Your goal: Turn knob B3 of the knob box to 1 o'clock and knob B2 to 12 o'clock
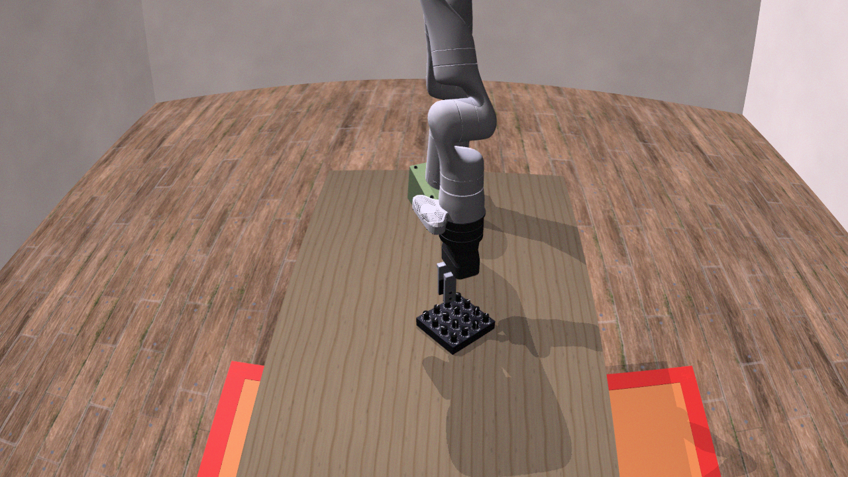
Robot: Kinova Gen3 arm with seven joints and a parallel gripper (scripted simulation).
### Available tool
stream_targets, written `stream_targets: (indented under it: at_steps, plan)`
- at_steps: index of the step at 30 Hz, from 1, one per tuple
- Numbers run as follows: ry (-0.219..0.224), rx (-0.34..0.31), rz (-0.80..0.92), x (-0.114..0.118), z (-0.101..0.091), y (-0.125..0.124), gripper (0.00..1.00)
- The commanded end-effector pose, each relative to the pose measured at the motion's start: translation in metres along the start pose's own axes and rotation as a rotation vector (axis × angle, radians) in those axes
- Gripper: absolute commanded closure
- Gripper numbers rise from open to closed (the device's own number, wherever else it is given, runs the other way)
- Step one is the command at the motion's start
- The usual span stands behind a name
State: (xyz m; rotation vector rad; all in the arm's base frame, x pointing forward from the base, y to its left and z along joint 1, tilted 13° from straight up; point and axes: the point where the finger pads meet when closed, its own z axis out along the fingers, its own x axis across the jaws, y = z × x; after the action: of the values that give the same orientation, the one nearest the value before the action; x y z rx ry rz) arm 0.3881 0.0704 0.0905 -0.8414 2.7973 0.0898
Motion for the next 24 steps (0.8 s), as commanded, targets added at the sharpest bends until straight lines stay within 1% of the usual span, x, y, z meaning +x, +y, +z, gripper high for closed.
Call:
stream_targets:
  at_steps: [1, 13, 15, 24]
  plan:
    - [0.002, -0.002, -0.002, 0.0, 0.003, 0.001, 0.54]
    - [0.002, -0.002, -0.002, 0.001, 0.02, 0.001, 0.54]
    - [0.002, -0.002, -0.002, 0.001, 0.02, 0.001, 0.54]
    - [0.002, -0.002, -0.002, 0.001, 0.031, 0.0, 0.54]
